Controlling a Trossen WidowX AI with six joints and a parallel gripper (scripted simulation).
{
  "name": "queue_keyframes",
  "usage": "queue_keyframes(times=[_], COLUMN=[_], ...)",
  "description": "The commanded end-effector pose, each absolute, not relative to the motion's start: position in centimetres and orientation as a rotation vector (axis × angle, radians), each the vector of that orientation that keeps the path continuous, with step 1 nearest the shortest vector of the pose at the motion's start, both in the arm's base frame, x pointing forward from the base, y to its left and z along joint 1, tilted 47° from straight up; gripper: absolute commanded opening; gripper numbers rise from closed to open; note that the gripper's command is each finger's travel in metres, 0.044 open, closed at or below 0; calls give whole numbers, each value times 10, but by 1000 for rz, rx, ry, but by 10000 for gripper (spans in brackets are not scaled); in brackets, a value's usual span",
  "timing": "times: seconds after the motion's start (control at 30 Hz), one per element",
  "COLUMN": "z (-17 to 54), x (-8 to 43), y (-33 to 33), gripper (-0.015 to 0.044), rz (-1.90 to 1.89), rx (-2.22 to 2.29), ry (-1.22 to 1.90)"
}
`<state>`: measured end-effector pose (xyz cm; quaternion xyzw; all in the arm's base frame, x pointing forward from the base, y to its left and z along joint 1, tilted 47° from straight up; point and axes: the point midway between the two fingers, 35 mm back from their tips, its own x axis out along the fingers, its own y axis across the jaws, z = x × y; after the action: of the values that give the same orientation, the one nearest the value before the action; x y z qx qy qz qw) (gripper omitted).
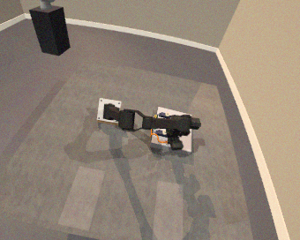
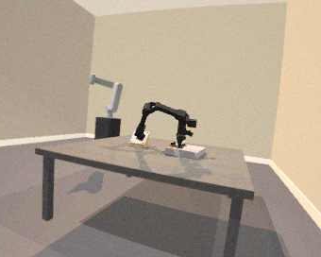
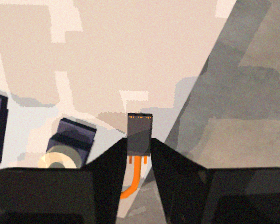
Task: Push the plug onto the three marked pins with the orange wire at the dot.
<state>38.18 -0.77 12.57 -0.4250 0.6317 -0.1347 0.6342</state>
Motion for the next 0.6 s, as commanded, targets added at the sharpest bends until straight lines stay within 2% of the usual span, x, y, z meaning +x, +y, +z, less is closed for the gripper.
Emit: queue_keyframes(times=[0.0, 0.27, 0.57], z=[137, 159, 142], x=[381, 374, 352], y=[4, 27, 45], gripper=[0, 0, 0], rz=[-307, -307, -327], rx=[-970, -970, -922], ry=[1436, 1437, 1424])
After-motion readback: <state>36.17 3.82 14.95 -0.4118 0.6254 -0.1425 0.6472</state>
